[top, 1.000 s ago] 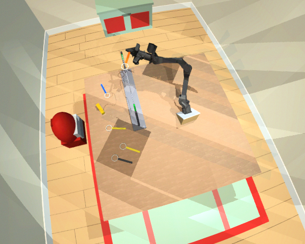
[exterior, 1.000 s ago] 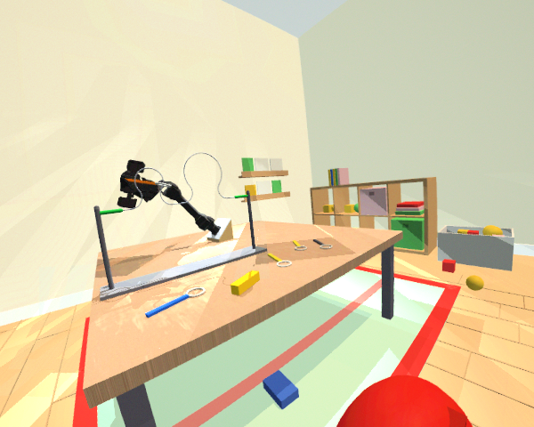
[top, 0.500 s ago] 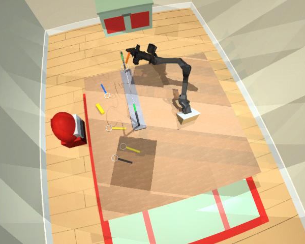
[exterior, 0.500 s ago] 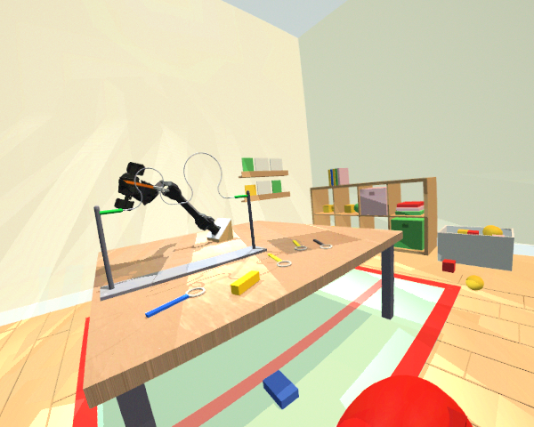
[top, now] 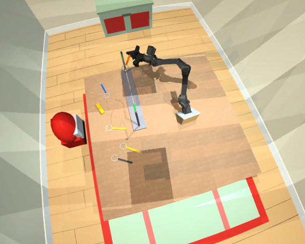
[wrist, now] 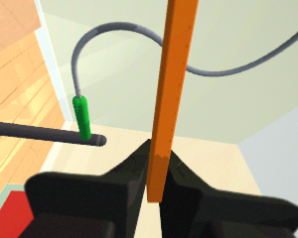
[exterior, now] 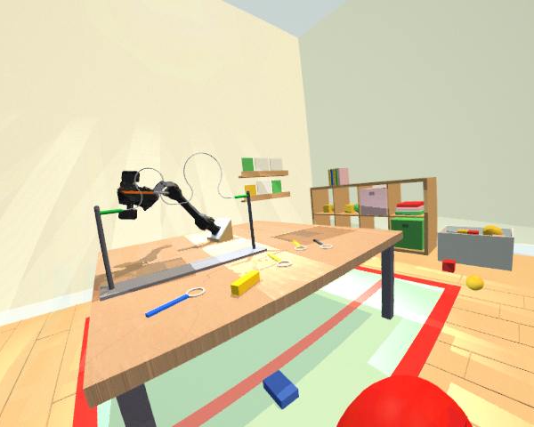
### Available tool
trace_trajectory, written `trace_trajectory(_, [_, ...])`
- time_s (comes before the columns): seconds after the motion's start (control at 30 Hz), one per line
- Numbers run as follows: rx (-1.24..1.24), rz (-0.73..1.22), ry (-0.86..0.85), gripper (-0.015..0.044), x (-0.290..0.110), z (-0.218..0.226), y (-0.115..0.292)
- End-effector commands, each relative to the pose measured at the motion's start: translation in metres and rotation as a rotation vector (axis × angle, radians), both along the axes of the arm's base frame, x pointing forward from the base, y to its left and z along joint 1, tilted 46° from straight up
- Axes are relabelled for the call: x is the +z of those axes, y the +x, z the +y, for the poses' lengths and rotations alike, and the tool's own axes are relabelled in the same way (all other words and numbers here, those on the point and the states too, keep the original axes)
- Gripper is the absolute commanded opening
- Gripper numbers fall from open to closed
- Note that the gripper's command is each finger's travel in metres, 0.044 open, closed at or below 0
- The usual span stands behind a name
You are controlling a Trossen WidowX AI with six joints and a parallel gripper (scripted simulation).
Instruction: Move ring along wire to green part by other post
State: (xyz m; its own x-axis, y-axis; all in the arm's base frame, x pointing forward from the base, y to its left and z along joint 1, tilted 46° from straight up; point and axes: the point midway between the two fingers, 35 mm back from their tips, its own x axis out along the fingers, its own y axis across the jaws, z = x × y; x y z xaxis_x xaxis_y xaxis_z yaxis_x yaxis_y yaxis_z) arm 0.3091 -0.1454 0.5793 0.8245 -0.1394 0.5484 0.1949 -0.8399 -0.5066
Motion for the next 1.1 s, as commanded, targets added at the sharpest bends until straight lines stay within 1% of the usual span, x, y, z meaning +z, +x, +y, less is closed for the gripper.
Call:
trace_trajectory(0.0, [0.008,0.001,0.087,-0.0150,-0.008,-0.011,0.001])
trace_trajectory(0.57, [0.047,0.017,0.501,-0.0150,-0.060,-0.051,0.008])
trace_trajectory(1.07, [0.081,0.033,0.874,-0.0150,-0.116,-0.066,0.014])
